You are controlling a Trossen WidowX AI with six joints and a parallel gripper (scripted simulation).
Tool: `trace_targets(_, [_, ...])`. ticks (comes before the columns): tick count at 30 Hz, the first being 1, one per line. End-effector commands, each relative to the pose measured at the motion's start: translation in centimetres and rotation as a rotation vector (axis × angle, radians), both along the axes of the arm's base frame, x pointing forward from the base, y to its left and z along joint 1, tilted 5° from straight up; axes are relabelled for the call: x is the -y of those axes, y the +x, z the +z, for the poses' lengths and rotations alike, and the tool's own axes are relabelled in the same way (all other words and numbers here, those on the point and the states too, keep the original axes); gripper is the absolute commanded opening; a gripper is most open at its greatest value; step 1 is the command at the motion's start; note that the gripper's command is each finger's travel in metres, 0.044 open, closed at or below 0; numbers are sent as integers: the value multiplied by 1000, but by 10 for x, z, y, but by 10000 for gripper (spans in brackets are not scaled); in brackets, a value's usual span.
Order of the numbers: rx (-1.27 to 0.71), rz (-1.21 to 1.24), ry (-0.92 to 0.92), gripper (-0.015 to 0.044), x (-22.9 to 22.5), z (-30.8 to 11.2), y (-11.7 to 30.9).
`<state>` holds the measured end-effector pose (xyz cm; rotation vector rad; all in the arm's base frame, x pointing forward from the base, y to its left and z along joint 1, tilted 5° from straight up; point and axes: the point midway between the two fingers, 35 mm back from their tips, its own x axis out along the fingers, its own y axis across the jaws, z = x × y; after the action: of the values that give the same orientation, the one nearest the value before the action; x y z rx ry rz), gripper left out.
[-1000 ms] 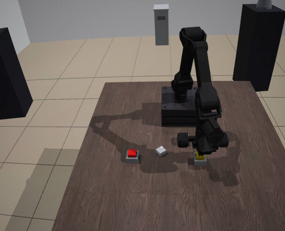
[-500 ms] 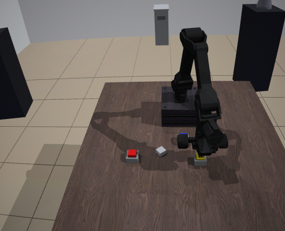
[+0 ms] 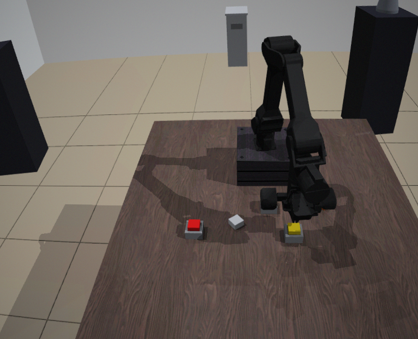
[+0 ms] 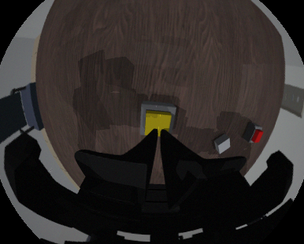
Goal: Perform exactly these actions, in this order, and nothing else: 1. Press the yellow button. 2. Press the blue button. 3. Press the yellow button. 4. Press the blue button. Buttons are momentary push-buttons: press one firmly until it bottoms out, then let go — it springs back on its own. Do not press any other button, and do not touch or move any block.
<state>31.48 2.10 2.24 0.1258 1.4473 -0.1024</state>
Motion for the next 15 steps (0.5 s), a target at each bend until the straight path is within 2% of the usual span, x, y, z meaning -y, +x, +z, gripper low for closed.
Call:
trace_targets(1, [-5,-4,5,20,-1,18,-2])
trace_targets(4, [-5,-4,5,20,0,63,-8])
trace_targets(11, [-6,-3,5,20,1,66,-10])
trace_targets(15, [-10,-4,3,20,22,67,-51])
